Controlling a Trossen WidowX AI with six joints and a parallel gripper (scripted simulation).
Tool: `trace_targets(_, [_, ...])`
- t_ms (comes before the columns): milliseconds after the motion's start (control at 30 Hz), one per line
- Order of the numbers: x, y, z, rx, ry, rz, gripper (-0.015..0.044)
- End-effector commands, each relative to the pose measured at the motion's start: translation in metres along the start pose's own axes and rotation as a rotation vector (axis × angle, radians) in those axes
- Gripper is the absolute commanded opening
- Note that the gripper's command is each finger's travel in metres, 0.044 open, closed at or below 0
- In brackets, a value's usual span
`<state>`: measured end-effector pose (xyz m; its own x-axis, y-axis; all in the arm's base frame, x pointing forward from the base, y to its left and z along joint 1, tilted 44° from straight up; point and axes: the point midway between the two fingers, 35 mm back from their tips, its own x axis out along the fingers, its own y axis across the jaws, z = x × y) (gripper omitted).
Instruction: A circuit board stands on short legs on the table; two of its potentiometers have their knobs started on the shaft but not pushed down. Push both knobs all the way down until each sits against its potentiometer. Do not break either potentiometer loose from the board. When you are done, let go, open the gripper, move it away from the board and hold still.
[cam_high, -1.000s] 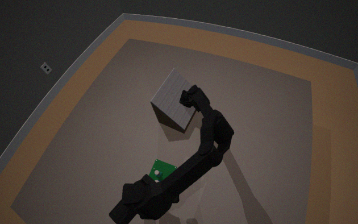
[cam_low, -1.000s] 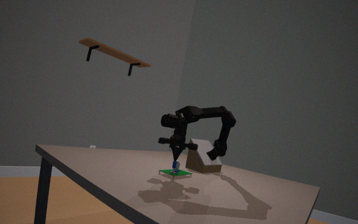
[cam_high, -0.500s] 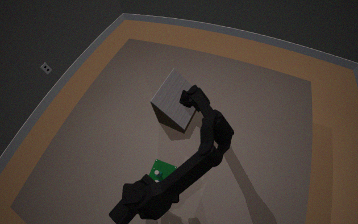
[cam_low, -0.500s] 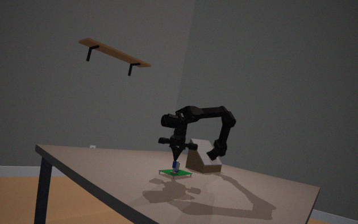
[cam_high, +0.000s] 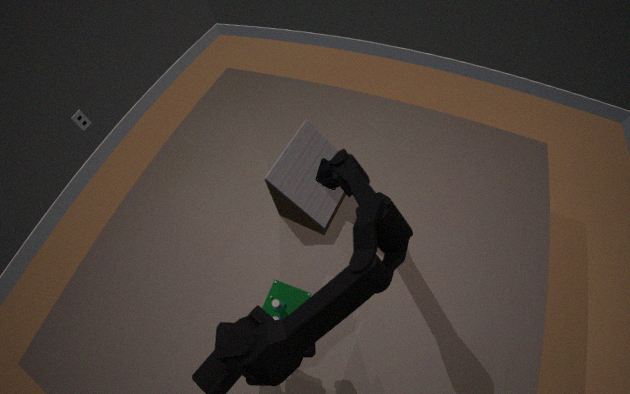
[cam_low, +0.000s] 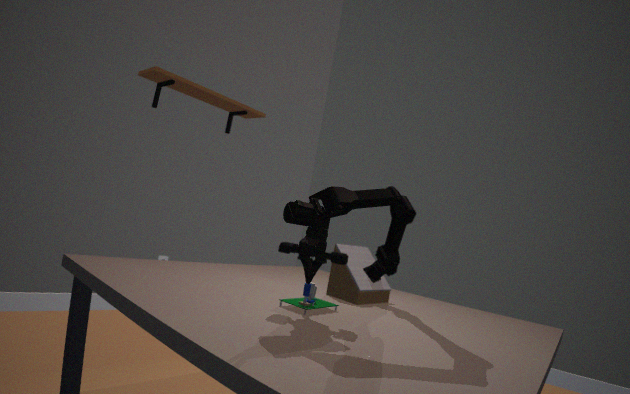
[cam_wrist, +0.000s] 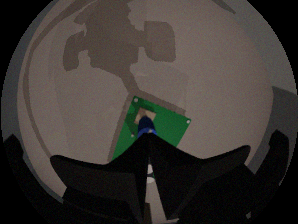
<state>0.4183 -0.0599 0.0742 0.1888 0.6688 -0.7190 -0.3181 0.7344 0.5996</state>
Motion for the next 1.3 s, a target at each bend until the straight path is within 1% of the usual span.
trace_targets(0, [0.005,0.001,0.001,-0.001,0.0,0.003,0.0])
trace_targets(1267, [0.015,0.001,0.001,-0.001,0.0,0.003,0.0])
